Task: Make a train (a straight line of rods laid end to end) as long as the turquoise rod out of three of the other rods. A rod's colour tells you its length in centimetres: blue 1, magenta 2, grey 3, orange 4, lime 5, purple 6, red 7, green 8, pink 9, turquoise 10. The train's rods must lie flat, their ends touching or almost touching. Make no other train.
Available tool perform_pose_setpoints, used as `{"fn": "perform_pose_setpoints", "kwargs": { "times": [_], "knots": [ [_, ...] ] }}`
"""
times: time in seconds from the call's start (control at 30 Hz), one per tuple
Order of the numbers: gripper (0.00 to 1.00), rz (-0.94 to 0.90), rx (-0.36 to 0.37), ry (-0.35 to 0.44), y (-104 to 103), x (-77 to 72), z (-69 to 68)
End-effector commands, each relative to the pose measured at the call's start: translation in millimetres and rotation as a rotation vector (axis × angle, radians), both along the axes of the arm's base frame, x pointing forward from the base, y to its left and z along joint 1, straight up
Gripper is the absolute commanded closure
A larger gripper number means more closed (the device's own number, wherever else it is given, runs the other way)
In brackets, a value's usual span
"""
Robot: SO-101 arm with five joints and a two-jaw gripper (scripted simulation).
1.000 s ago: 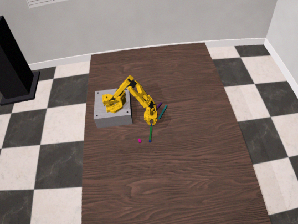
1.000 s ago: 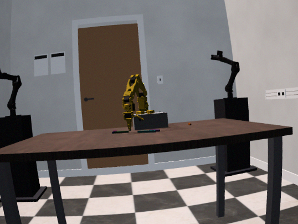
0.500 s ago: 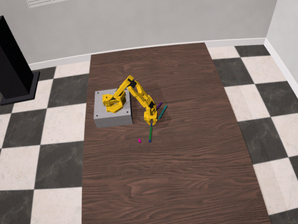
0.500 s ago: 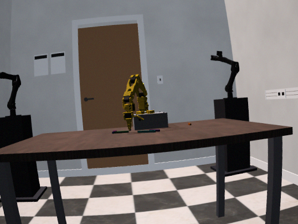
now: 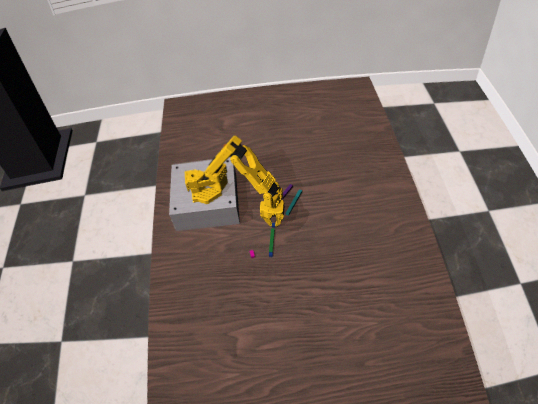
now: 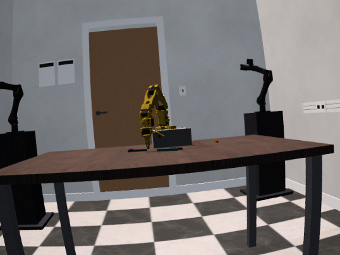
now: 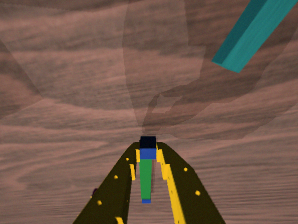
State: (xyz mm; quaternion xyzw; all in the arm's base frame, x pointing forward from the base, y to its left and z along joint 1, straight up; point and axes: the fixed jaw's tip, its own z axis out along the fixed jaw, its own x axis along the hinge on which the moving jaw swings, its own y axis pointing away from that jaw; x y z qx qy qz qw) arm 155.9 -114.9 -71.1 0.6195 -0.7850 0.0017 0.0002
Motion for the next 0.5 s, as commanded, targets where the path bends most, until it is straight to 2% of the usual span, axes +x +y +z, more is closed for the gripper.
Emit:
{"fn": "perform_pose_setpoints", "kwargs": {
  "times": [0.0,0.47],
  "knots": [
    [1.00,-0.001,0.011,0.012,1.1,-2.9,-2.7],
    [1.00,0.000,0.015,0.018,2.6,-4.3,-2.4]
  ]
}}
